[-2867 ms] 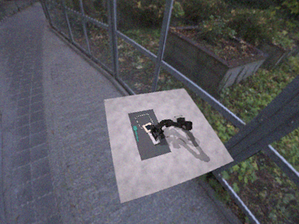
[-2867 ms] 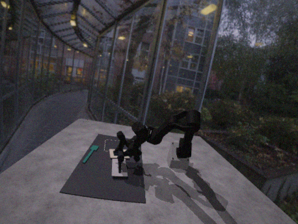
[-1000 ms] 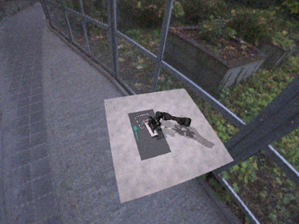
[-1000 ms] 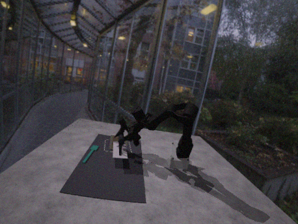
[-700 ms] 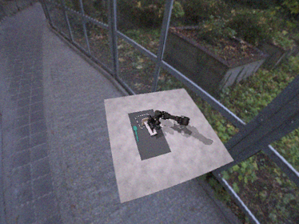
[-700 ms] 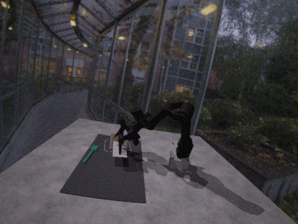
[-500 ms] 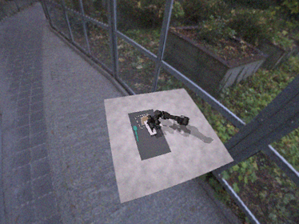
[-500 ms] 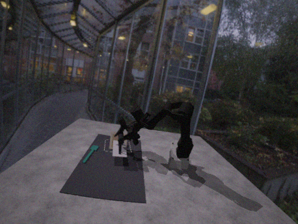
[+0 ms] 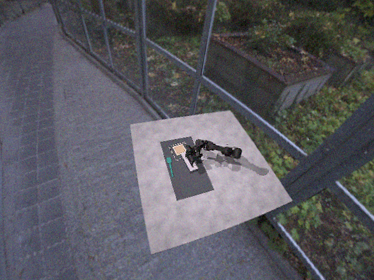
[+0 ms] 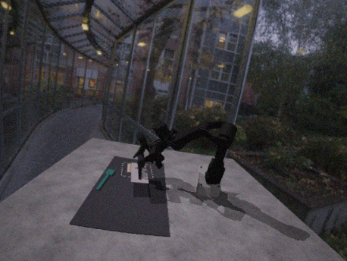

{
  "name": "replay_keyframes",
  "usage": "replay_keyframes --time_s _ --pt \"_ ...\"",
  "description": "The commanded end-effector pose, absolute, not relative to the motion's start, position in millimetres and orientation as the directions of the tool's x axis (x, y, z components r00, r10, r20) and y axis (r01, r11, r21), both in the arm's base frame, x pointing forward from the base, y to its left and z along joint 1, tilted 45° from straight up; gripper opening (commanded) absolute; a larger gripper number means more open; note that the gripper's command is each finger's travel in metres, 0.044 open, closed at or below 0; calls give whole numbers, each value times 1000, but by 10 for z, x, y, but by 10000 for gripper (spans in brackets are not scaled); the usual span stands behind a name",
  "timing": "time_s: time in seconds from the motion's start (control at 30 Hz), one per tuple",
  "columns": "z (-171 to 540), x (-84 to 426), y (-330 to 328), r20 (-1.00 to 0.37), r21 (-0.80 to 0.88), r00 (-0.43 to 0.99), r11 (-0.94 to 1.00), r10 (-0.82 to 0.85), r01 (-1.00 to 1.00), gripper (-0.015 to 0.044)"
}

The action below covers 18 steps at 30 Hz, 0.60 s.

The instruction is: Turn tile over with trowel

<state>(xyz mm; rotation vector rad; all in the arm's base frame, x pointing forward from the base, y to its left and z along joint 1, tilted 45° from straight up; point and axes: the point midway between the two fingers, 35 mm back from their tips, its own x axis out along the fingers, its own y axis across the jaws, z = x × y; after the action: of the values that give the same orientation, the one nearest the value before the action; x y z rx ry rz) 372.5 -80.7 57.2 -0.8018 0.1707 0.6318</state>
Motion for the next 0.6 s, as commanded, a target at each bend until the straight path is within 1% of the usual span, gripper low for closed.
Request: replay_keyframes --time_s 0.0,0.17,0.57 --pt "717 3707 -787 -369 -623 811 526 454 -578 0" --pt "846 3676 -732 -369 -623 811 527 454 -578 0" --pt "850 3674 -730 -369 -623 811 527 454 -578 0"
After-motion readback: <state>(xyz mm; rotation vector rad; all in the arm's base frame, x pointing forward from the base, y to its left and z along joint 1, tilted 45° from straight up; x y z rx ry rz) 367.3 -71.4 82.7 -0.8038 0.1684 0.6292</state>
